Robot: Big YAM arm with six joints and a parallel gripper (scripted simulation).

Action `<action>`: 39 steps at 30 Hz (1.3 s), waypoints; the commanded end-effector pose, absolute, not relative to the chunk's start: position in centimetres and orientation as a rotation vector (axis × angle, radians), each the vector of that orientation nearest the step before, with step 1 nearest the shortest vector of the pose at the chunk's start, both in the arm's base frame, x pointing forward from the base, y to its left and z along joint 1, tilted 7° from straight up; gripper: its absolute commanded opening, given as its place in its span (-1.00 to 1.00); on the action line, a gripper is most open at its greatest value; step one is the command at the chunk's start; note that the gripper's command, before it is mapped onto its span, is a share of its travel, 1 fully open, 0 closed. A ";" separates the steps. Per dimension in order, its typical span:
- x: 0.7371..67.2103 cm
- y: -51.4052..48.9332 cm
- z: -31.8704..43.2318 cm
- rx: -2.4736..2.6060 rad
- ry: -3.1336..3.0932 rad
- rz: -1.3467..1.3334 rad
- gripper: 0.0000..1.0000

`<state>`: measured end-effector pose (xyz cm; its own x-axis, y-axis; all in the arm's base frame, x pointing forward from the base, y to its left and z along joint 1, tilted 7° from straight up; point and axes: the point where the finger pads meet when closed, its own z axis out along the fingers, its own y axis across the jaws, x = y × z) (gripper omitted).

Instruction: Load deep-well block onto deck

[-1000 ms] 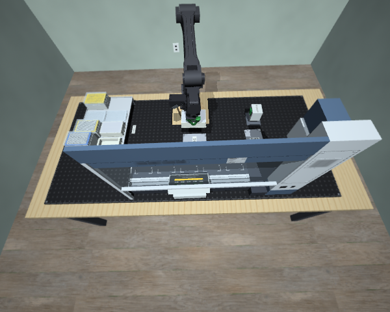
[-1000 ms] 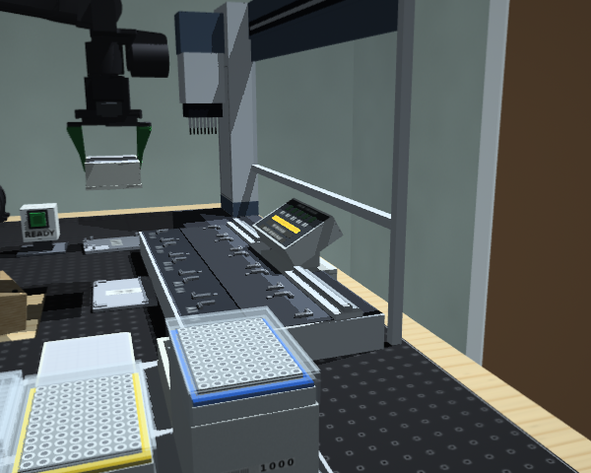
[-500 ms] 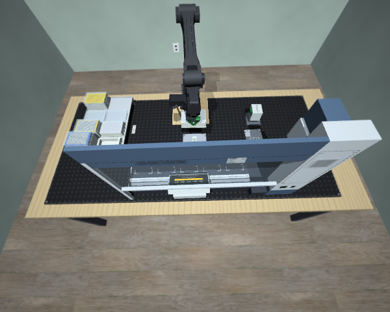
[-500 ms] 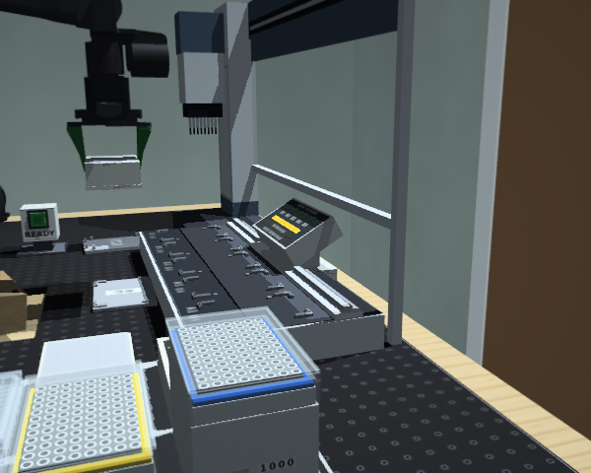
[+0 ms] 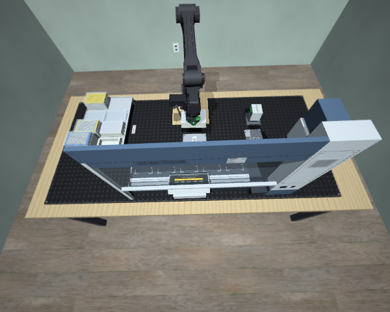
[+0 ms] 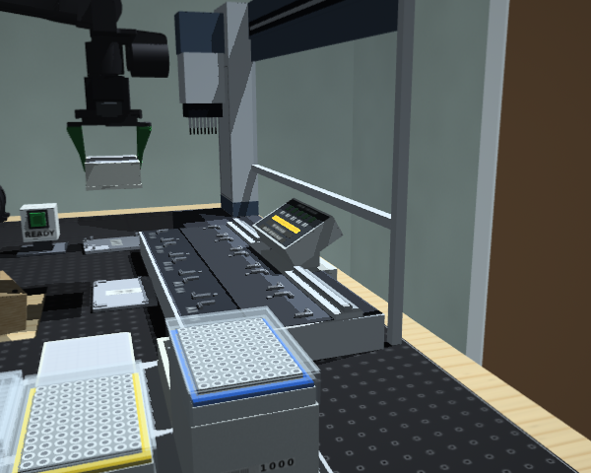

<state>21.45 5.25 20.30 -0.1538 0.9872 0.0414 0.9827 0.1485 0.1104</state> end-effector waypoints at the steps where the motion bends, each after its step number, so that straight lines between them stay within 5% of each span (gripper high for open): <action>1: 22.9 5.4 23.7 1.973 2.313 0.267 -1.00; 39: 24.3 -2.8 23.0 1.956 2.305 0.238 -1.00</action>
